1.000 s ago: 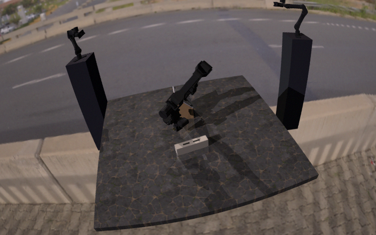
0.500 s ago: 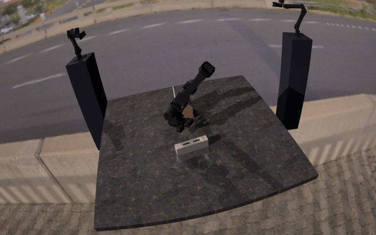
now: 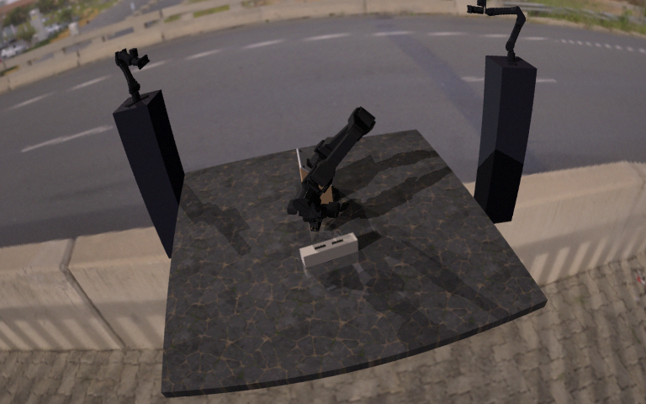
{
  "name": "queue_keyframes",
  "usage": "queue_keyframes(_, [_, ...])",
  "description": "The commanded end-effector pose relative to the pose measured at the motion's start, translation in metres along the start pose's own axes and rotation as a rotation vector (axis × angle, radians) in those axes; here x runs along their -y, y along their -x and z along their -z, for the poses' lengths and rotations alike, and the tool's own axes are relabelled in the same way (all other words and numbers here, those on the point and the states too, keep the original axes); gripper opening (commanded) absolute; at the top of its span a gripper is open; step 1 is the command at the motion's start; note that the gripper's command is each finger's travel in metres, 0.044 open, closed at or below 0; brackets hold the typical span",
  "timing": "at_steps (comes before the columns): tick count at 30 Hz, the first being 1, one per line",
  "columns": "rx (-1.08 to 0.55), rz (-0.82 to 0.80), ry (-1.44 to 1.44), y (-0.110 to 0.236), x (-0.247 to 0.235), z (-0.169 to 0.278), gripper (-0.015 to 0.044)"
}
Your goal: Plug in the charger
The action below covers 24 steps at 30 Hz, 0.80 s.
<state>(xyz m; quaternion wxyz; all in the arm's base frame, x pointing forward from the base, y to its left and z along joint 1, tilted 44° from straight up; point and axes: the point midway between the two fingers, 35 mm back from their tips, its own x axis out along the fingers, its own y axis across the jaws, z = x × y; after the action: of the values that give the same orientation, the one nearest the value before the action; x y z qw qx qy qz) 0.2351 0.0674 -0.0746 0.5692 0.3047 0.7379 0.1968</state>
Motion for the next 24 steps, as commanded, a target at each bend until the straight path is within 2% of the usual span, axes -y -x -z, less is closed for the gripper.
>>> queue_keyframes(1, [0.009, -0.001, 0.084, -0.001, -0.007, -0.001, 0.0])
queue_keyframes(18, [0.006, 0.014, 0.491, -0.017, -0.035, 0.002, 0.0])
queue_keyframes(24, [0.006, 0.014, 0.496, -0.017, -0.038, -0.001, 0.0])
